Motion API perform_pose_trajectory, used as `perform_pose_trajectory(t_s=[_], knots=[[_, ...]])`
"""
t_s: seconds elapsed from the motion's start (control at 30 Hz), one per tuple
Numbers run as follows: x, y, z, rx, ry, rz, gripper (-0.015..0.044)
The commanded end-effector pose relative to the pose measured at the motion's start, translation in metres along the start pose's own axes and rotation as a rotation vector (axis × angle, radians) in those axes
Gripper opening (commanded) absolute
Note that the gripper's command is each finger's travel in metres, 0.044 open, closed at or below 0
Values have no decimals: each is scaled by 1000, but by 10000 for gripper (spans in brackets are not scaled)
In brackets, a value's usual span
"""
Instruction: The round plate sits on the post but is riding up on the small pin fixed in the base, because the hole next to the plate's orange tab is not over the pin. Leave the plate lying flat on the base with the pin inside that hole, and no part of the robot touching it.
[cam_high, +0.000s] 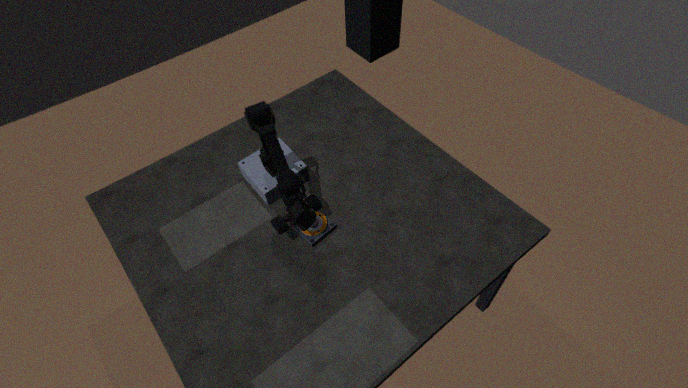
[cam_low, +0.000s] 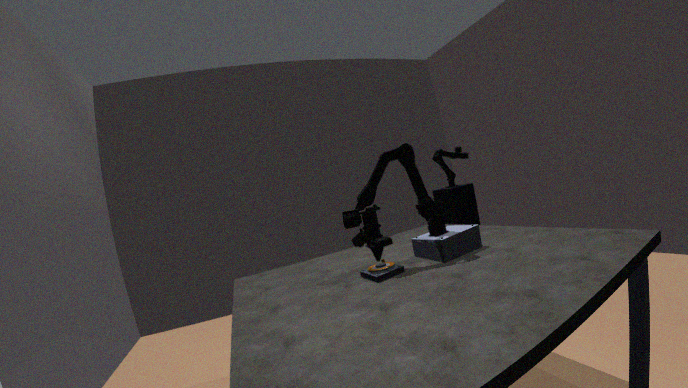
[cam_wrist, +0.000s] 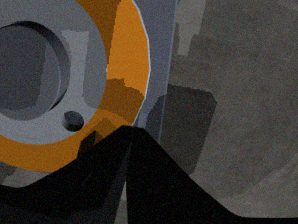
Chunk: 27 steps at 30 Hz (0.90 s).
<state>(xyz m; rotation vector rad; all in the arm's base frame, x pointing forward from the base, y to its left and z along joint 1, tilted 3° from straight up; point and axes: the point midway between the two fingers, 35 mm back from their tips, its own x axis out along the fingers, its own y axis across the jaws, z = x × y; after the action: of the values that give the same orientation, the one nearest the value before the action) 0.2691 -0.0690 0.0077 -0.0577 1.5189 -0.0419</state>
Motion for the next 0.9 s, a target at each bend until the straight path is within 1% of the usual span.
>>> perform_pose_trajectory(t_s=[0.0,0.87], knots=[[3,2,-2,2,-2,5,0],[4,14,-22,2,0,6,0]])
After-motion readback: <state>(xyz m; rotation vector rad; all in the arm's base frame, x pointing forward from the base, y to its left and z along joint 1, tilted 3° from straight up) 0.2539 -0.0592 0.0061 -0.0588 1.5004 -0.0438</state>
